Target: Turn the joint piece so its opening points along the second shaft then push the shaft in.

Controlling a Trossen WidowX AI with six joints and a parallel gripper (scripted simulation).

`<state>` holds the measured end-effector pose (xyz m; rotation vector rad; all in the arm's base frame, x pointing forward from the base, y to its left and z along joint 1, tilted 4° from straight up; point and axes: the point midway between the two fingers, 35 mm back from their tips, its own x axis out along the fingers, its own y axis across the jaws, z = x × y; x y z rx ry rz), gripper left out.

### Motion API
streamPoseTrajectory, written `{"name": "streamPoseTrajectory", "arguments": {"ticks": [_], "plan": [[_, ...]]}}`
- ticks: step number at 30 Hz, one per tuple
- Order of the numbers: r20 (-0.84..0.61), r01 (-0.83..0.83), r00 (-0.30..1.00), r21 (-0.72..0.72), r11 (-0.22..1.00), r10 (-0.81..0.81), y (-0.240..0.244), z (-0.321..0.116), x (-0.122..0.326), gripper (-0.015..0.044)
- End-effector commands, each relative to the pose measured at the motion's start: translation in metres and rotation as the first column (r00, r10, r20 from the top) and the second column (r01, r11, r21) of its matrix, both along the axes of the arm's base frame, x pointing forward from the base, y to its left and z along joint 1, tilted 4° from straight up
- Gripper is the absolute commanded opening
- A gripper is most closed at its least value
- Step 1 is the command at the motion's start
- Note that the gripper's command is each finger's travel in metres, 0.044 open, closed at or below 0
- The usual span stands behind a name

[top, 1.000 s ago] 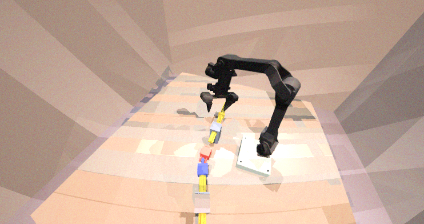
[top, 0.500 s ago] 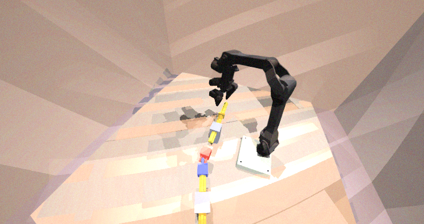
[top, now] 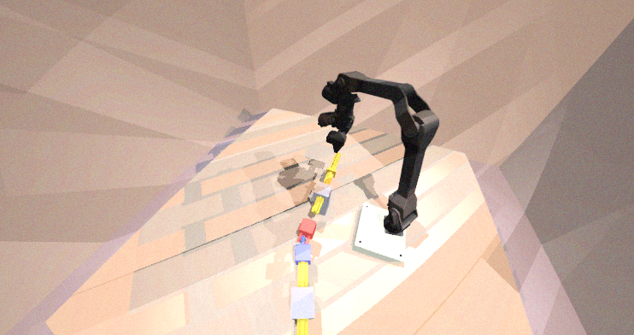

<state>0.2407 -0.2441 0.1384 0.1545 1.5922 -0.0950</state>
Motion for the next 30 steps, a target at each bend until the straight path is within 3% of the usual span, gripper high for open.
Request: {"name": "streamPoseTrajectory", "arguments": {"ticks": [1, 15, 30], "plan": [[-0.005, 0.002, 1.0, -0.003, 1.0, -0.002, -0.002, -0.002, 0.0, 0.044], [-0.001, 0.457, 0.889, -0.012, 0.889, -0.457, -0.003, -0.023, 0.0, 0.044], [0.001, 0.835, 0.55, -0.01, 0.55, -0.835, -0.003, -0.046, -0.001, 0.044]]}}
